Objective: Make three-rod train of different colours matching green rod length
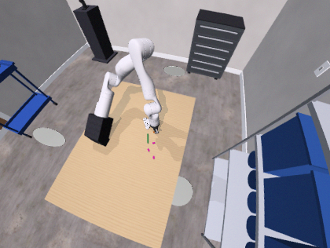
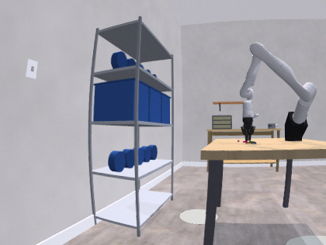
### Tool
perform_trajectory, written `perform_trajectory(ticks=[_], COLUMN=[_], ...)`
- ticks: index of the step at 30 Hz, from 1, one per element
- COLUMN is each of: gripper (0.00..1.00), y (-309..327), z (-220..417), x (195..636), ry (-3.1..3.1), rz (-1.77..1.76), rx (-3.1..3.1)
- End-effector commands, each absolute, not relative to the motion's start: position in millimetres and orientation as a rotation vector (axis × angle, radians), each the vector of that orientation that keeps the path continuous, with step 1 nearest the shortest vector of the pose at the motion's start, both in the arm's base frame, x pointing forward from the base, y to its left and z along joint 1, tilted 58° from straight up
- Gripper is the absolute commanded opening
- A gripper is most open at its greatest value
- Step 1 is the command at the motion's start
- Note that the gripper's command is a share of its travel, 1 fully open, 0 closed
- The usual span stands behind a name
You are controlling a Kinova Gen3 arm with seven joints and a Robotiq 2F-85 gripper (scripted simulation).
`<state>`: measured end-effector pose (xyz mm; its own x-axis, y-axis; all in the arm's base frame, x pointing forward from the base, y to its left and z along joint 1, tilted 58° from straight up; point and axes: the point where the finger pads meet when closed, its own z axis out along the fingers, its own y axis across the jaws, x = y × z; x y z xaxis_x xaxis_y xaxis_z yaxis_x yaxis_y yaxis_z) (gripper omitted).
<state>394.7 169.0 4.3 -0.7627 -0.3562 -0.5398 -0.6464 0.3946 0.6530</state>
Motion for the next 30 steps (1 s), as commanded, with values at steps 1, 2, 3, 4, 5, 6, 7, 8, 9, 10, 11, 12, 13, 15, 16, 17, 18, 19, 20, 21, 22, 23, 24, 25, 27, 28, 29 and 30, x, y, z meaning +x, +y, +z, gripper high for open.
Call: perform_trajectory(ticks=[1,2,3,4,5,6,7,8,9,10,11,12,13,15,16,17,18,19,20,21,22,23,24,25,27,28,29,30], gripper=[0.24,0.24,0.24,0.24,0.24,0.24,0.24,0.24,0.24,0.24,0.24,0.24,0.24,0.24,0.24,0.24,0.24,0.24,0.24,0.24,0.24,0.24,0.24,0.24,0.24,0.24,0.24,0.24], y=[168.3,168.3,168.3,168.3,168.3,168.3,168.3,168.3,168.3,168.3,168.3,168.3,168.3,168.3,168.3,168.3,168.4,168.6,168.8,169.1,169.5,169.5,169.5,170.0,171.3,172.0,172.8,173.6], z=[4.4,4.4,4.4,4.4,4.4,4.4,4.4,4.4,4.4,4.4,4.4,4.4,4.4,4.4,4.4,4.4,4.3,4.2,4.1,3.9,3.6,3.6,3.6,3.3,2.5,2.1,1.6,1.0], x=[395.2,395.2,395.2,395.2,395.2,395.2,395.2,395.2,395.2,395.2,395.2,395.2,395.2,395.2,395.2,395.2,395.2,395.2,395.2,395.2,395.1,395.1,395.1,395.1,395.1,395.1,395.1,395.1], ry=[2.344,2.344,2.344,2.344,2.344,2.344,2.344,2.344,2.344,2.344,2.344,2.344,2.344,2.344,2.344,2.344,2.344,2.344,2.344,2.344,2.344,2.344,2.344,2.344,2.344,2.344,2.344,2.344], rz=[1.306,1.306,1.306,1.306,1.306,1.306,1.306,1.306,1.306,1.306,1.306,1.306,1.306,1.306,1.306,1.306,1.306,1.306,1.306,1.306,1.306,1.306,1.306,1.306,1.306,1.306,1.306,1.306], rx=[-0.873,-0.873,-0.873,-0.873,-0.873,-0.873,-0.873,-0.873,-0.873,-0.873,-0.873,-0.873,-0.873,-0.873,-0.873,-0.873,-0.873,-0.873,-0.873,-0.873,-0.873,-0.873,-0.873,-0.873,-0.873,-0.873,-0.873,-0.873])
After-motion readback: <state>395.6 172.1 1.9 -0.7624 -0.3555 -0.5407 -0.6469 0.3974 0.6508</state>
